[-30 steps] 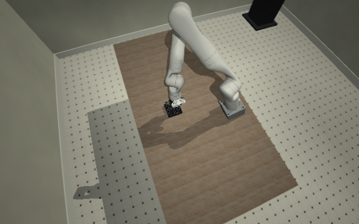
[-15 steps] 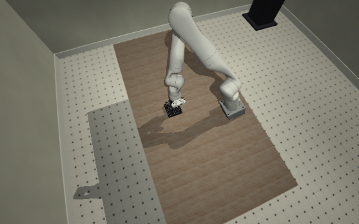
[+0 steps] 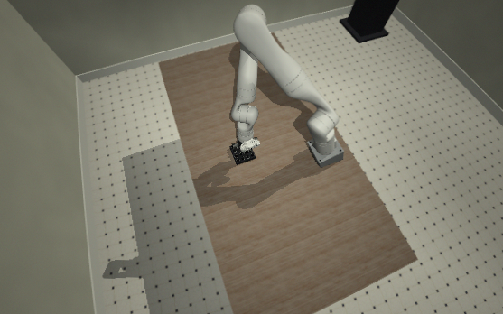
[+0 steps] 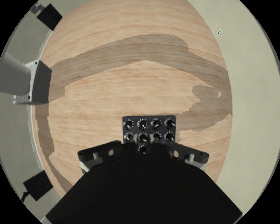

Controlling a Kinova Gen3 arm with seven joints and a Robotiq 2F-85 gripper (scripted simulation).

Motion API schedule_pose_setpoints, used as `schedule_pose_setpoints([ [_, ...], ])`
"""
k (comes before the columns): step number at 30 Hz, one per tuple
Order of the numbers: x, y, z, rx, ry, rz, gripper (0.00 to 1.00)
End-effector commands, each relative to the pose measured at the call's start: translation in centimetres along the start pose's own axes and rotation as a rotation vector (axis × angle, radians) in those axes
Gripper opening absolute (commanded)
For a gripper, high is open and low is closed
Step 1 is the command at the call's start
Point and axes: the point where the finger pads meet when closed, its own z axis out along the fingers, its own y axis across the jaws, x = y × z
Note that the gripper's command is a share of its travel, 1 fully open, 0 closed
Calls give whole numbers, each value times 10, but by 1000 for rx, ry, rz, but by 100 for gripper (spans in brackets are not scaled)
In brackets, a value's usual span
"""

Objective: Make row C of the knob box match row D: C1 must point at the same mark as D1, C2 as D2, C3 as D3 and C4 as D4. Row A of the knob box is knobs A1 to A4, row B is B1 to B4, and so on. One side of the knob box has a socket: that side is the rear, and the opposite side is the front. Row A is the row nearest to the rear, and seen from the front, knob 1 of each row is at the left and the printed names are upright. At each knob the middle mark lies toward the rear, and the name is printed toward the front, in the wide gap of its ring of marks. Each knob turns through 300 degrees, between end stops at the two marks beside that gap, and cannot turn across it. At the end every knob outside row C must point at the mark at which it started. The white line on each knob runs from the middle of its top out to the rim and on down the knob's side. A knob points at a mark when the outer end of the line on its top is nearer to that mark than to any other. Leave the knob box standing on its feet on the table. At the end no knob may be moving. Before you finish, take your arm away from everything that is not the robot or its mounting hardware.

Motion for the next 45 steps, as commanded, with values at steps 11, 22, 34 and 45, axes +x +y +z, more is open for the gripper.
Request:
schedule_pose_setpoints([
  [11, 0, -1, 7, 3, -2, 1, 19],
  [22, 0, -1, 7, 3, -2, 1, 19],
  [34, 0, -1, 7, 3, -2, 1, 19],
  [45, 0, -1, 7, 3, -2, 1, 19],
])
